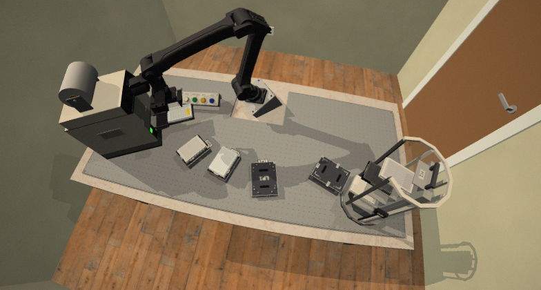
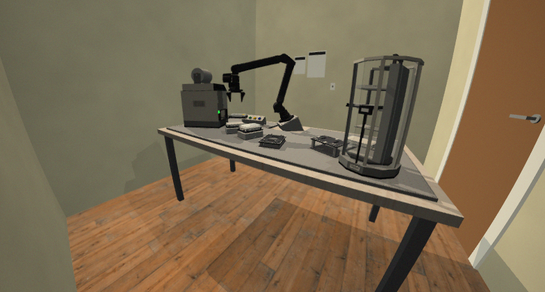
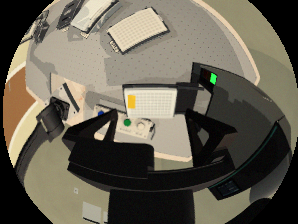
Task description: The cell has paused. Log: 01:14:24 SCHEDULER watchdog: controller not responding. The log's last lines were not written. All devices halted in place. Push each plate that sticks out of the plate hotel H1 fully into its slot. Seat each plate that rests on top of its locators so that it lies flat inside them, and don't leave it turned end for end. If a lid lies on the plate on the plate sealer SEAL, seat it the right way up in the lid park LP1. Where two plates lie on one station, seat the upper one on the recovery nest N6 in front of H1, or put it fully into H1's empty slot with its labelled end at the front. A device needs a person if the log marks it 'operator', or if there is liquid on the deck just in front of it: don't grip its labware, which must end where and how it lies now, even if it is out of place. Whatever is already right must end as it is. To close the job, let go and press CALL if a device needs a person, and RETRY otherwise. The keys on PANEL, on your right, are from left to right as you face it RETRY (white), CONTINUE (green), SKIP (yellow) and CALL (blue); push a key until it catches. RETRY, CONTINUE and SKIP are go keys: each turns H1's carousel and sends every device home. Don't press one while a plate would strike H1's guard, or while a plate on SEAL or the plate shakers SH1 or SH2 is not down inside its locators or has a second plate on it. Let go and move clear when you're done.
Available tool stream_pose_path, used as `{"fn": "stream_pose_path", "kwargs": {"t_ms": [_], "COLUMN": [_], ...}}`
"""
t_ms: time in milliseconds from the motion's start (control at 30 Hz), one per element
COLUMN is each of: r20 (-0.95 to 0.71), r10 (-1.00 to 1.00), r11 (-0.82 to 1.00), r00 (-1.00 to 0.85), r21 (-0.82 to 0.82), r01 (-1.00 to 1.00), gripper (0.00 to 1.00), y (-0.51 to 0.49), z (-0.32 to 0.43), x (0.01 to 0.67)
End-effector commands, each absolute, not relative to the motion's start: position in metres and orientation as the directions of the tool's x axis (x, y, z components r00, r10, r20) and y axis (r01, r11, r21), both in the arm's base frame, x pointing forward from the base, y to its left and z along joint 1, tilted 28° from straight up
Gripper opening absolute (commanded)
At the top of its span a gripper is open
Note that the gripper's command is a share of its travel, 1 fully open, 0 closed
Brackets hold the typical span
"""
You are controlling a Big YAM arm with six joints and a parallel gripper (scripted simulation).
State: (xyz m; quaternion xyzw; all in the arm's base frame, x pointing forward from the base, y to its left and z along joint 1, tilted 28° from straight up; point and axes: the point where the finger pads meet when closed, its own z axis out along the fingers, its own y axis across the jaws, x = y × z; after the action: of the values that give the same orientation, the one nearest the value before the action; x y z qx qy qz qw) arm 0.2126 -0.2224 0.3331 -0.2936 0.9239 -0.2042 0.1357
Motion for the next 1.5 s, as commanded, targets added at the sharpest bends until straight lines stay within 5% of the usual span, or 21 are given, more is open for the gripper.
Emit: {"fn": "stream_pose_path", "kwargs": {"t_ms": [0,533,1000,1467], "r20": [-0.135,-0.153,-0.357,-0.467], "r10": [-0.595,-0.571,-0.168,0.212], "r11": [0.733,0.76,0.936,0.929], "r00": [-0.792,-0.807,-0.919,-0.858], "r21": [-0.497,-0.469,-0.35,-0.177], "r01": [-0.465,-0.449,-0.035,0.326], "gripper": [1.0,1.0,1.0,1.0], "y": [-0.225,-0.211,-0.181,-0.151], "z": [0.365,0.37,0.38,0.381], "x": [0.209,0.206,0.243,0.272]}}
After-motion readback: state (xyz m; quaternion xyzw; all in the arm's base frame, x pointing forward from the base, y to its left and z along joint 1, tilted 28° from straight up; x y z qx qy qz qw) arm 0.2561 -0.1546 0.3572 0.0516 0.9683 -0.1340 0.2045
